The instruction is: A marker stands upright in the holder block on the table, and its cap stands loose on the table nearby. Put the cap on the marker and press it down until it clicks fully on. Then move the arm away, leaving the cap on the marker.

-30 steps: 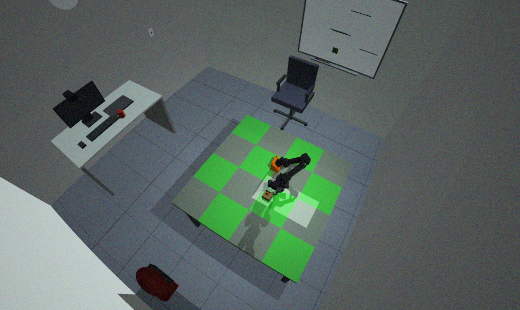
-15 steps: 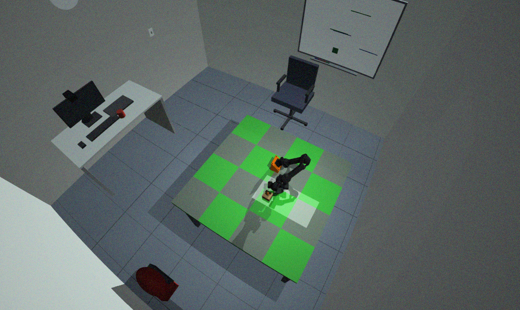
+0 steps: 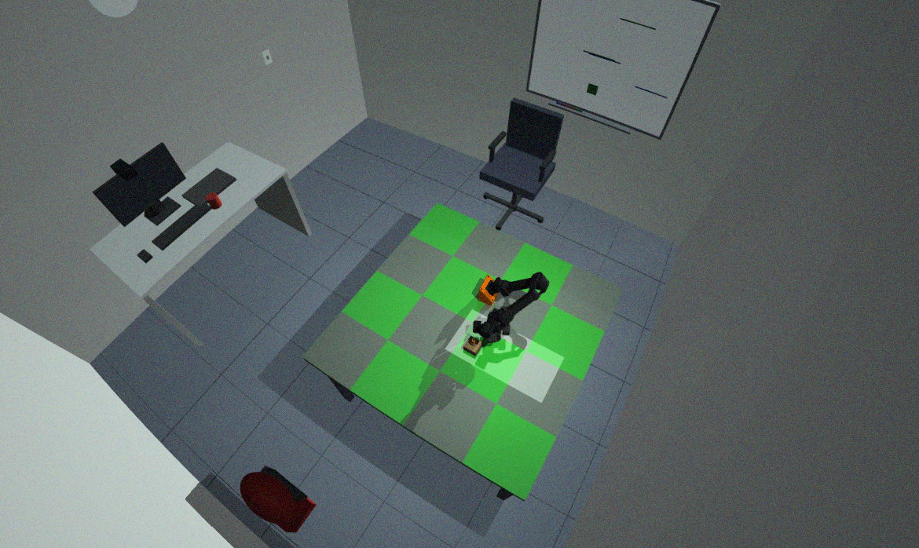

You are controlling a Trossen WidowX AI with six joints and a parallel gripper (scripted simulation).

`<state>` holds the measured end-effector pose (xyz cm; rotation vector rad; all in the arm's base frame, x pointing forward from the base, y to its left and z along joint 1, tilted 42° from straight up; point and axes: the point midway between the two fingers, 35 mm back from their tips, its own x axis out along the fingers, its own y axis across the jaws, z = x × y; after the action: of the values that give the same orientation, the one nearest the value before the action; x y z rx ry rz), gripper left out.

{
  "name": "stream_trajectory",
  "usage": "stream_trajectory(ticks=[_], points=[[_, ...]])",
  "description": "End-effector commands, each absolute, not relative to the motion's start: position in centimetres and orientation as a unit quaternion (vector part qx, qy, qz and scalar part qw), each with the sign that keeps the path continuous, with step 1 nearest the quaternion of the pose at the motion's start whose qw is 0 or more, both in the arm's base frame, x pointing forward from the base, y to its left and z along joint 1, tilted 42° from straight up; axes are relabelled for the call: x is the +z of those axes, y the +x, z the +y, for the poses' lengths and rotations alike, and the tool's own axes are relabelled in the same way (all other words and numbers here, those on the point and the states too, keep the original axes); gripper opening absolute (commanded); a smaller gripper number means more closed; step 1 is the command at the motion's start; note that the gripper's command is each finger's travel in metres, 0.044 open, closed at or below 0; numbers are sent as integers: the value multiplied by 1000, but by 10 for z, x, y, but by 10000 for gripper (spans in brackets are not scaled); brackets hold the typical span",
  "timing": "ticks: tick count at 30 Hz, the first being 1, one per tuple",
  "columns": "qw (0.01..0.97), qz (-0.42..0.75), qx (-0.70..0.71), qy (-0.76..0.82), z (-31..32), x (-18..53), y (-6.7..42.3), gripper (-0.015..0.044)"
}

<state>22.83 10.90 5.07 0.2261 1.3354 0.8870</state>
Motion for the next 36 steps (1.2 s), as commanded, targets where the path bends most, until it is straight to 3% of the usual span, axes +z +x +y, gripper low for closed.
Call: stream_trajectory(ticks=[1, 36], points=[[690, 597, 397, 103, 107, 53, 229, 8], [690, 597, 396, 101, 58, 100, 251, 0]])
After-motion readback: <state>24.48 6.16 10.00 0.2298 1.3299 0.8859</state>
